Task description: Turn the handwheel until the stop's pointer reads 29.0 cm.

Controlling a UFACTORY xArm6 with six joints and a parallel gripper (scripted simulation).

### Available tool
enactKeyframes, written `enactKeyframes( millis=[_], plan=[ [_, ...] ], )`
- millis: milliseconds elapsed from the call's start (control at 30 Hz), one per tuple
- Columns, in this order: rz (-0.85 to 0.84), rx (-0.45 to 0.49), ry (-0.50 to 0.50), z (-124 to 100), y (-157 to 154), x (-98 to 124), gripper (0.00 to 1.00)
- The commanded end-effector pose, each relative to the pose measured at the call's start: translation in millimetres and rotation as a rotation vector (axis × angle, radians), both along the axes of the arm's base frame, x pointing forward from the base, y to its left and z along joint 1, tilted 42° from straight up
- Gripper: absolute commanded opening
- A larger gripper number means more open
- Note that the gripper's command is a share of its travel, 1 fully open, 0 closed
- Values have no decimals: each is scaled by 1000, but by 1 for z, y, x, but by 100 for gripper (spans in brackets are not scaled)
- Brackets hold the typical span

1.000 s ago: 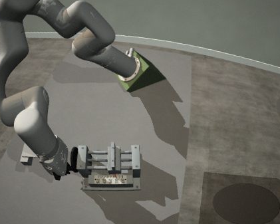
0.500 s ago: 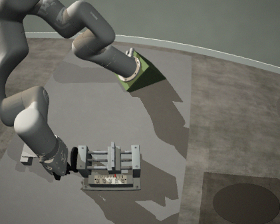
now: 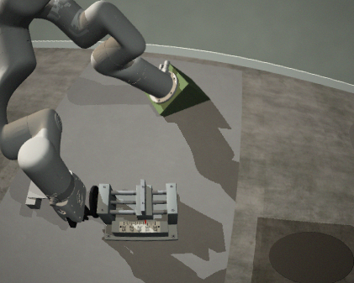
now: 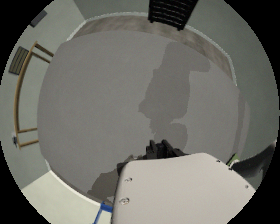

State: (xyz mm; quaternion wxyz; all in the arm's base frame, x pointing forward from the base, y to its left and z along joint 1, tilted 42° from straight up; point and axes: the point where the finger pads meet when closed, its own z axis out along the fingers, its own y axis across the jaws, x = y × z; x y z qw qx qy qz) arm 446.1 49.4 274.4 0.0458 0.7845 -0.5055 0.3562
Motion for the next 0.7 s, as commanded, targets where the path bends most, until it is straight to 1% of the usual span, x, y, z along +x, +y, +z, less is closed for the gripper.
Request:
enactKeyframes(
  millis=[0,667],
  plan=[
    [0,0,-2,1,0,0,6],
    [0,0,-2,-3,-3,1,6]
  ],
)
